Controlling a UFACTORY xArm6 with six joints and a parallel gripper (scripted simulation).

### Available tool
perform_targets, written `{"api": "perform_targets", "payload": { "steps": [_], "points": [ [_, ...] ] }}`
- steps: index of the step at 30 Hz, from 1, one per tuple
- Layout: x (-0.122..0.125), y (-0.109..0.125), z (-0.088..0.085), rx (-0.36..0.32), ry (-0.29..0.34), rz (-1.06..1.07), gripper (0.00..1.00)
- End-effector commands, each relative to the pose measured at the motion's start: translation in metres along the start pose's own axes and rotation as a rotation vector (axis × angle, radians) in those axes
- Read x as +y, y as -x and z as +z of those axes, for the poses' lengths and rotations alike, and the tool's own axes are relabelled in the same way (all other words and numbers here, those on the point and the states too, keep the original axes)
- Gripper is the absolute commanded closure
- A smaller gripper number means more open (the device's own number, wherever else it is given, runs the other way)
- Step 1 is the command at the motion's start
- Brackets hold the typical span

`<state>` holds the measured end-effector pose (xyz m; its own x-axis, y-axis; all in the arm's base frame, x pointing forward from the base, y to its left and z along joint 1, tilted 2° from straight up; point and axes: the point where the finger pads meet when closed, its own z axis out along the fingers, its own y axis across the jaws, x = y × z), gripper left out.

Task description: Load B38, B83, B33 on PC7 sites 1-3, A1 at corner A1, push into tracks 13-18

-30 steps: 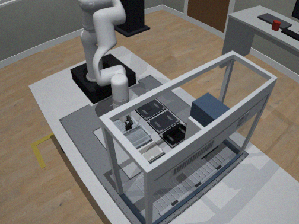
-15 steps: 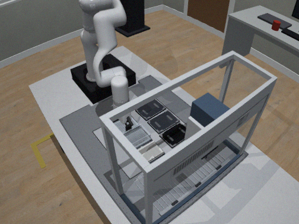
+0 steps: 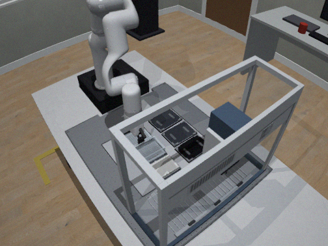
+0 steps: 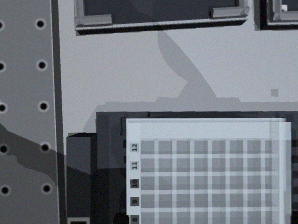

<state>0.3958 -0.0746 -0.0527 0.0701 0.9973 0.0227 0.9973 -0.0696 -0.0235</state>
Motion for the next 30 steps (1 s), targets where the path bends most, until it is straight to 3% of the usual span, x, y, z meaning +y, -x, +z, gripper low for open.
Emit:
{"api": "perform_targets", "payload": {
  "steps": [1, 2, 30],
  "points": [
    [0.0018, 0.0002, -0.0013, -0.001, 0.004, 0.0, 1.0],
    [0.0017, 0.0002, -0.0006, -0.001, 0.004, 0.0, 0.0],
    [0.0017, 0.0002, -0.0006, -0.001, 0.004, 0.0, 0.0]
  ]
}}
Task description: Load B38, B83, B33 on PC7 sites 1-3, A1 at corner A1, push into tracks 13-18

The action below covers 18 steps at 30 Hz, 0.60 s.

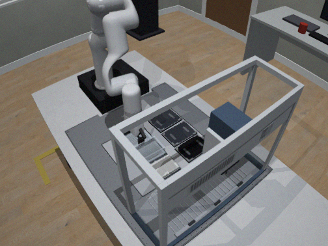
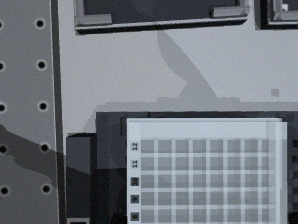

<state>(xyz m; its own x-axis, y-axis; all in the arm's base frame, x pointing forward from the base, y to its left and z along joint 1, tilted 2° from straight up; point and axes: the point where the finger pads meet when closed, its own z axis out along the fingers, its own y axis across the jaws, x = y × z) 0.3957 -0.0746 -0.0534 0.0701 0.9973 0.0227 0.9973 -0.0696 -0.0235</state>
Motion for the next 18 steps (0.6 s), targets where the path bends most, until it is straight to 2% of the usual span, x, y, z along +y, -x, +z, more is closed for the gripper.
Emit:
{"api": "perform_targets", "payload": {
  "steps": [1, 6, 18],
  "points": [
    [0.002, 0.0, -0.001, -0.001, 0.004, 0.0, 0.0],
    [0.002, 0.0, -0.001, -0.001, 0.004, 0.0, 0.0],
    [0.002, 0.0, -0.018, -0.001, 0.004, 0.0, 0.0]
  ]
}}
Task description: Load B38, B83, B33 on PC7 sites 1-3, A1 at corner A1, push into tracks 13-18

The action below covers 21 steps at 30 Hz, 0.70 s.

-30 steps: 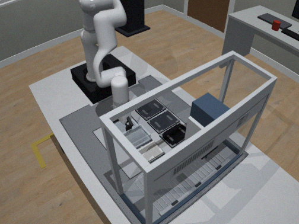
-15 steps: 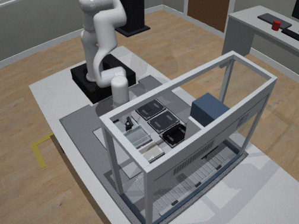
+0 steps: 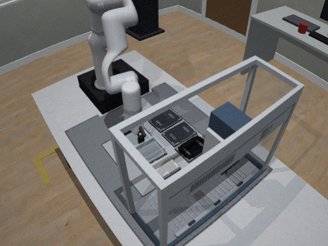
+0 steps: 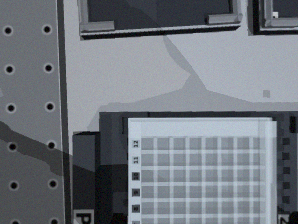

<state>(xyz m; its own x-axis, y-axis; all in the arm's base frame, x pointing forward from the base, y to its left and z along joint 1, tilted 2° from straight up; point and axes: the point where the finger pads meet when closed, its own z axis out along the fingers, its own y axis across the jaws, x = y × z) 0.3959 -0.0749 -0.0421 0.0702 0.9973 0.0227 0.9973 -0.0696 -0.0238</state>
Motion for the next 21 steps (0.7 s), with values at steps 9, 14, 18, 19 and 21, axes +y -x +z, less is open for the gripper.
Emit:
{"api": "perform_targets", "payload": {
  "steps": [9, 14, 18, 19, 21],
  "points": [
    [0.002, 0.0, -0.022, -0.001, 0.005, 0.0, 0.0],
    [0.002, 0.0, -0.027, -0.001, 0.005, 0.0, 0.0],
    [0.002, 0.0, -0.033, -0.001, 0.005, 0.0, 0.0],
    [0.002, 0.0, -0.035, -0.001, 0.005, 0.0, 0.0],
    [0.002, 0.0, -0.038, -0.001, 0.005, 0.0, 0.0]
  ]
}}
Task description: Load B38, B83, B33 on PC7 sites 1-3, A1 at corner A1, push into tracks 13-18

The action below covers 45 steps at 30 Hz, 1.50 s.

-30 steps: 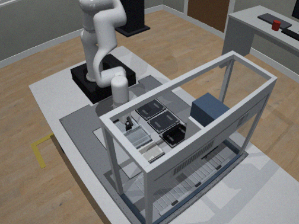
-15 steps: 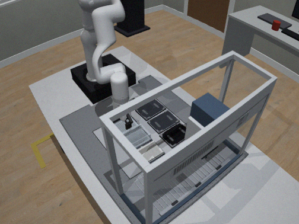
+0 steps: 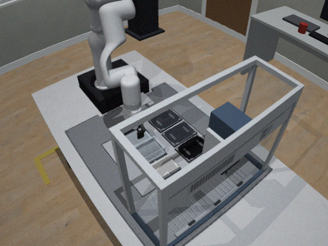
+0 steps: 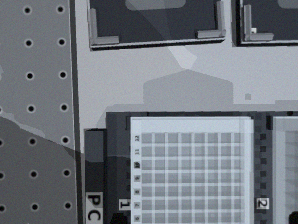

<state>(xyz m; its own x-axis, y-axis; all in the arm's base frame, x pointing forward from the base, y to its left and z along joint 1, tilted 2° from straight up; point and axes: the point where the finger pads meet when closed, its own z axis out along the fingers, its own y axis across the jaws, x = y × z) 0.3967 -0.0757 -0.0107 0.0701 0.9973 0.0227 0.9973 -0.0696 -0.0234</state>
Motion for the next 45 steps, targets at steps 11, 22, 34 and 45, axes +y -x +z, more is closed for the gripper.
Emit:
{"api": "perform_targets", "payload": {
  "steps": [11, 22, 34, 45],
  "points": [
    [0.002, 0.0, -0.022, -0.001, 0.004, 0.0, 0.0],
    [0.002, 0.0, -0.04, -0.001, 0.004, 0.0, 0.0],
    [0.002, 0.0, -0.057, -0.001, 0.005, 0.0, 0.0],
    [0.002, 0.0, -0.067, -0.001, 0.005, 0.0, 0.0]
  ]
}}
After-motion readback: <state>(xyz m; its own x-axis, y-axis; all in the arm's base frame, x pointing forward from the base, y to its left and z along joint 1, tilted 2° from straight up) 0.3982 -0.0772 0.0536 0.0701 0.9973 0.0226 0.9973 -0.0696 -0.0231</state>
